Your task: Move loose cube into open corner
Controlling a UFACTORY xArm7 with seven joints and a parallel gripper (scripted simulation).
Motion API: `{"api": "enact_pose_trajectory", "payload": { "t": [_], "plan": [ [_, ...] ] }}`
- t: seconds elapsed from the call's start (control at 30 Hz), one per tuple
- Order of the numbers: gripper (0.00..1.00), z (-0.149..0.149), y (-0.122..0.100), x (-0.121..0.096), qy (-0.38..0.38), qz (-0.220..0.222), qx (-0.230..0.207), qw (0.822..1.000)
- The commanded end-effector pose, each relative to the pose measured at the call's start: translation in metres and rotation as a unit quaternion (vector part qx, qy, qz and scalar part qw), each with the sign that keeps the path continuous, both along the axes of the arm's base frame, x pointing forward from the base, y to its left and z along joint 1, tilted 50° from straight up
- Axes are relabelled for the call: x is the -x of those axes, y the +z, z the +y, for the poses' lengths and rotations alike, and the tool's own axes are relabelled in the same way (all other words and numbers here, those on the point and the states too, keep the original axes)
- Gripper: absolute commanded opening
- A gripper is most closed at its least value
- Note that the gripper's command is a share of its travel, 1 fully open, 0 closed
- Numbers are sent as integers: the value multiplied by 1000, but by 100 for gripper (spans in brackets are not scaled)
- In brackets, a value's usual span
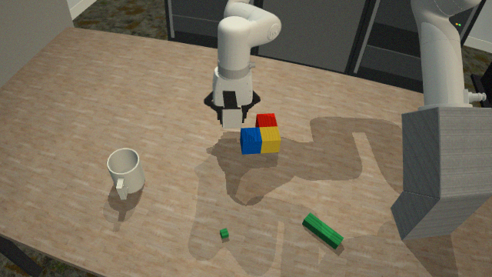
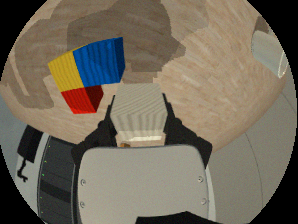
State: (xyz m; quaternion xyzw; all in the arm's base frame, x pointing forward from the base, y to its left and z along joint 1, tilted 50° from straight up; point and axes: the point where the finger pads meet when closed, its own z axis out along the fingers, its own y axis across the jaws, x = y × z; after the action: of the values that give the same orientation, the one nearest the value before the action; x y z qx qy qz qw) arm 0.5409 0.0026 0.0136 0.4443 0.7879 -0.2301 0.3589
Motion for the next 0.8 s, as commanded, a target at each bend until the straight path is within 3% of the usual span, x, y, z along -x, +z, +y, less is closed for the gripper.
{"api": "enact_pose_trajectory", "payload": {
  "t": [0.0,0.77],
  "plan": [
    [0,-2,-4,-4,2,-1,-1,1000],
    [0,-21,-22,-14,2,-1,-1,1000]
  ]
}}
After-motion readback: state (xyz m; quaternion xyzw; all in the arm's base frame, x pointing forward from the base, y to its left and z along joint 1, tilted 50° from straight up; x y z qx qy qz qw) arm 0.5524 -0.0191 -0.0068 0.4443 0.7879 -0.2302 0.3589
